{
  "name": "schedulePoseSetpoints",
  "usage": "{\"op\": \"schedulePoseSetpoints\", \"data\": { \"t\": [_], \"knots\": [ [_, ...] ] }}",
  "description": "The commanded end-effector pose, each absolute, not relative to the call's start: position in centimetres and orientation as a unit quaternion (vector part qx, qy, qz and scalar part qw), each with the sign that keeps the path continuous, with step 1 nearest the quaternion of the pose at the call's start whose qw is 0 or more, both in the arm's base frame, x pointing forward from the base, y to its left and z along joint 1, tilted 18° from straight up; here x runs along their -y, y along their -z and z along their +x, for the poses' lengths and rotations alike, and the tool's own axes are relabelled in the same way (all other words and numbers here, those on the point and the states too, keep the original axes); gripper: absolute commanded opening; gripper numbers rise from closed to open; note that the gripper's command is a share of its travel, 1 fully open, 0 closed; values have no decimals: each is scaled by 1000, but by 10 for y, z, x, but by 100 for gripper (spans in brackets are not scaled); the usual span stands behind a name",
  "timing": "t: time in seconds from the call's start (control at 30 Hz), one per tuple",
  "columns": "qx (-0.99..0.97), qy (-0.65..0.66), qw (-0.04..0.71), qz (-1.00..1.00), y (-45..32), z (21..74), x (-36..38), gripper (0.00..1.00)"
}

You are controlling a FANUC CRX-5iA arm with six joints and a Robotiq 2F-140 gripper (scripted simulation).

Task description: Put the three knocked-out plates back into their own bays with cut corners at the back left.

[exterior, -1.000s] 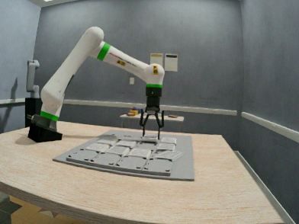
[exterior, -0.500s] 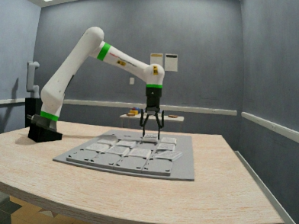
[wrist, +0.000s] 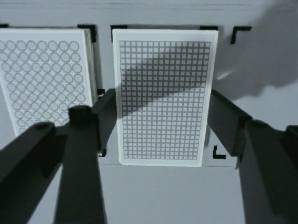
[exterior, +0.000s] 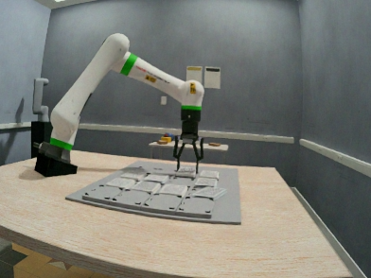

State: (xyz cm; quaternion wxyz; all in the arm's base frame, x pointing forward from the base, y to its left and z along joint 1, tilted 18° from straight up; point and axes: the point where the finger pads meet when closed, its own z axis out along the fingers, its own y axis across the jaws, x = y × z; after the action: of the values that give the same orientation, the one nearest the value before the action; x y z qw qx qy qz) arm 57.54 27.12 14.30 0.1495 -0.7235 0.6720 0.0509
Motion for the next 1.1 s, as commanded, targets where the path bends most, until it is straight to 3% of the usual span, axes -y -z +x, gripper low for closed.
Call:
{"op": "schedulePoseSetpoints", "data": {
  "t": [0.0,1.07],
  "knots": [
    [-672,-50,151,-723,-143,576,-271,10],
    [-672,-50,151,-723,-141,577,-272,10]
  ]
}}
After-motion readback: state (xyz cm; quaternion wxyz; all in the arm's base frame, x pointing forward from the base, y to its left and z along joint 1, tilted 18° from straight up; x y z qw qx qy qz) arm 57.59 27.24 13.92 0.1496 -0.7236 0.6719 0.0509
